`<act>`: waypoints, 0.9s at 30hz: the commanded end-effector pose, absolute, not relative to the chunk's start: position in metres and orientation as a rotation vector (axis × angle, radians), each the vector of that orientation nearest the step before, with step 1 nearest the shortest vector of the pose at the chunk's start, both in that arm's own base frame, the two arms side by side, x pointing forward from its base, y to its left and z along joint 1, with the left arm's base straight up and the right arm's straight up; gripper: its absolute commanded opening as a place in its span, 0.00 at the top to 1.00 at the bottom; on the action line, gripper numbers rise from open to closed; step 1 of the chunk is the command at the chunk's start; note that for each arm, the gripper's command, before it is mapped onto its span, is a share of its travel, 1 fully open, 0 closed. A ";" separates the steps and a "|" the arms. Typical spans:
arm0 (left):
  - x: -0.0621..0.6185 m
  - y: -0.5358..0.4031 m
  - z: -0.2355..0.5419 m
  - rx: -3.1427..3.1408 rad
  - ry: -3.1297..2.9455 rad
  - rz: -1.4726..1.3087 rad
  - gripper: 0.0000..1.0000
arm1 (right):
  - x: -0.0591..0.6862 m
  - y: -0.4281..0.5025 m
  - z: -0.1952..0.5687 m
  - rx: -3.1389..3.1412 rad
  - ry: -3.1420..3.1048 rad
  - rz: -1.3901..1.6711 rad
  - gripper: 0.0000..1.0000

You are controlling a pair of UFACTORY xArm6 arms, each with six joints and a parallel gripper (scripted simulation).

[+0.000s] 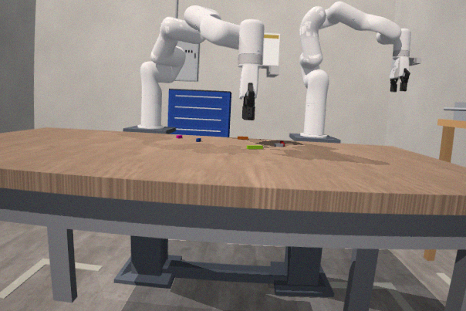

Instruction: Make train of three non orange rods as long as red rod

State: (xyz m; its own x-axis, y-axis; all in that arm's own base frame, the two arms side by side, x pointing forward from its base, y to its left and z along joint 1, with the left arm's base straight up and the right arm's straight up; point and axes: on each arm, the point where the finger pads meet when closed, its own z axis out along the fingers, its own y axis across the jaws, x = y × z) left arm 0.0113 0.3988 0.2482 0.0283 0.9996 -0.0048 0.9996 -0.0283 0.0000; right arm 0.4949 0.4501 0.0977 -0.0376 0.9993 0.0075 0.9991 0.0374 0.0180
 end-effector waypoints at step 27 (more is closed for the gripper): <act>0.011 0.400 0.250 2.253 2.190 0.000 0.00 | 0.499 0.476 0.092 1.782 2.585 0.012 0.74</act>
